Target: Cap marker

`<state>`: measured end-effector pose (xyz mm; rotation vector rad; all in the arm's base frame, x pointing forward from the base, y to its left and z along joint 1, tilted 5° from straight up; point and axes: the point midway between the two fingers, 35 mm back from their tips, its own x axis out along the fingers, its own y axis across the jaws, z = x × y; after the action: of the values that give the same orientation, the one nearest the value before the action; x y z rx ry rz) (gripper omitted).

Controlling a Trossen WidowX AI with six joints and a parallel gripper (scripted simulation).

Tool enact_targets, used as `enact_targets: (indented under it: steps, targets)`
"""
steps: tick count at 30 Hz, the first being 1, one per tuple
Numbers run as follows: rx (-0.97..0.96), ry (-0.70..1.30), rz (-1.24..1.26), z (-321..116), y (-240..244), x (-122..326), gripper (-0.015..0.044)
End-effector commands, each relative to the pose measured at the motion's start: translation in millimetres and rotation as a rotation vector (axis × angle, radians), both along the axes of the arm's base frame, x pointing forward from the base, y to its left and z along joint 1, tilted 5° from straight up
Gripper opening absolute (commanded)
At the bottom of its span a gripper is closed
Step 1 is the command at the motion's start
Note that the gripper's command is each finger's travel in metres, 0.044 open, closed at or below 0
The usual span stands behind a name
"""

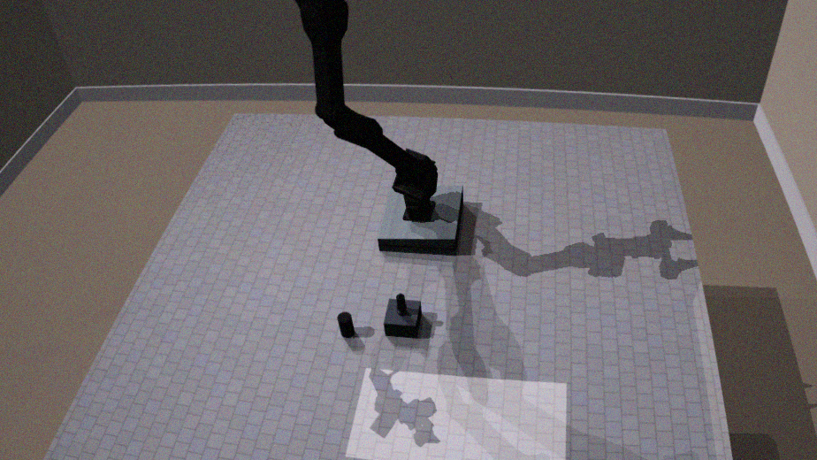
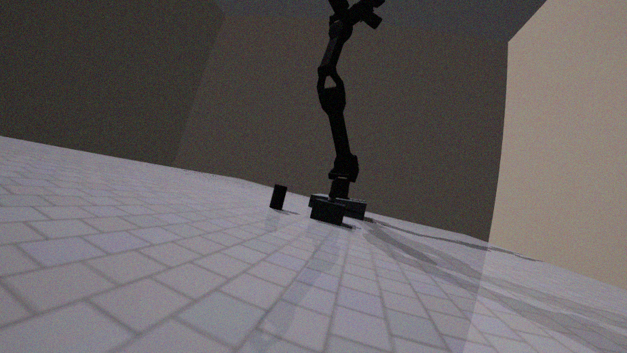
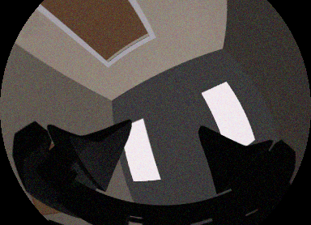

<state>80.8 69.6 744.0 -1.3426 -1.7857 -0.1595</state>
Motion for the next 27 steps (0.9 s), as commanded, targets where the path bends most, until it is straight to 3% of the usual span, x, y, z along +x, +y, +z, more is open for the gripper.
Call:
enact_targets:
  steps: [1, 6, 17, 27]
  targets:
    - [-0.002, -0.004, -0.007, -0.2, 0.3, -1.2, 0.0374]
    - [-0.052, -0.156, -0.192, -6.9, 12.9, -33.2, 0.0244]
    - [-0.255, -0.701, -0.69, -45.1, 91.7, -86.6, 0.0244]
    - [-0.59, -1.206, -1.027, -112.9, 184.2, -58.0, 0.0244]
